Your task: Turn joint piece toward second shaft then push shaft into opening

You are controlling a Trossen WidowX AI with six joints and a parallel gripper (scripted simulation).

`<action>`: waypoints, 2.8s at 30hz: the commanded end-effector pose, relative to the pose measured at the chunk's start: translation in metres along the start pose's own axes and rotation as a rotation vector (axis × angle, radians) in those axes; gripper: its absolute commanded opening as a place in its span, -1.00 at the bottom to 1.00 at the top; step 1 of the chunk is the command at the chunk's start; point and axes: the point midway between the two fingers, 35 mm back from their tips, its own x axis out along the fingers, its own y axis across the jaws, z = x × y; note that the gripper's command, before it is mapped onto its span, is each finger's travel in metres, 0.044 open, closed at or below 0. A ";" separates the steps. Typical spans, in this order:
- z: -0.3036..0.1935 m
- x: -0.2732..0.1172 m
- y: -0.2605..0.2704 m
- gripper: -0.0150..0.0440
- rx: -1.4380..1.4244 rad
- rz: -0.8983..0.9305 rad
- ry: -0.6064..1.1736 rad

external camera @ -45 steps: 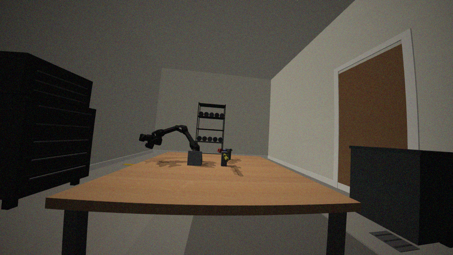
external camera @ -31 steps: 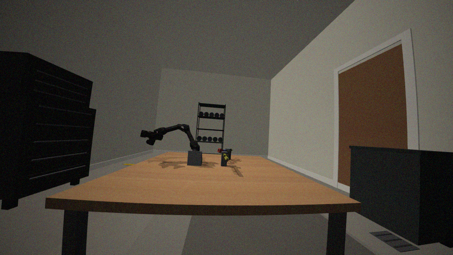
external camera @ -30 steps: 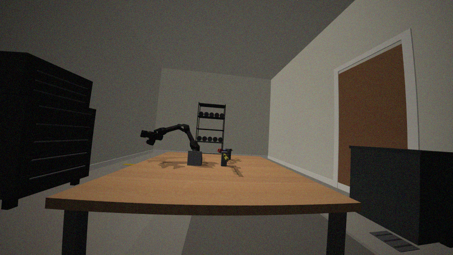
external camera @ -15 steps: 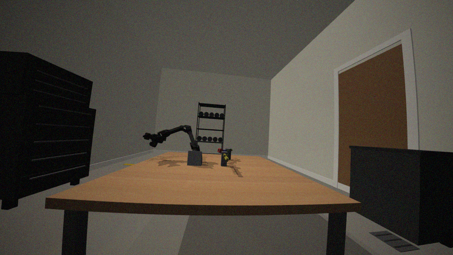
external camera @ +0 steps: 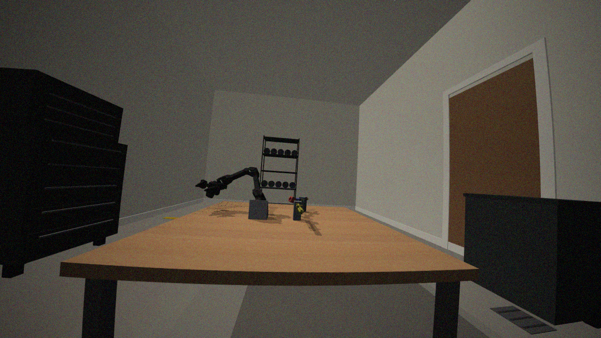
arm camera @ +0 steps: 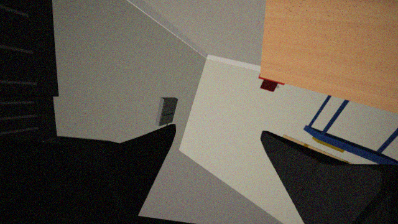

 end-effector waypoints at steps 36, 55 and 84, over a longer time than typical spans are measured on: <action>0.095 -0.216 -0.005 1.00 -0.274 0.322 -0.659; 0.112 -0.330 -0.047 1.00 -0.348 0.329 -1.081; 0.073 -0.479 -0.251 1.00 0.071 0.179 -1.536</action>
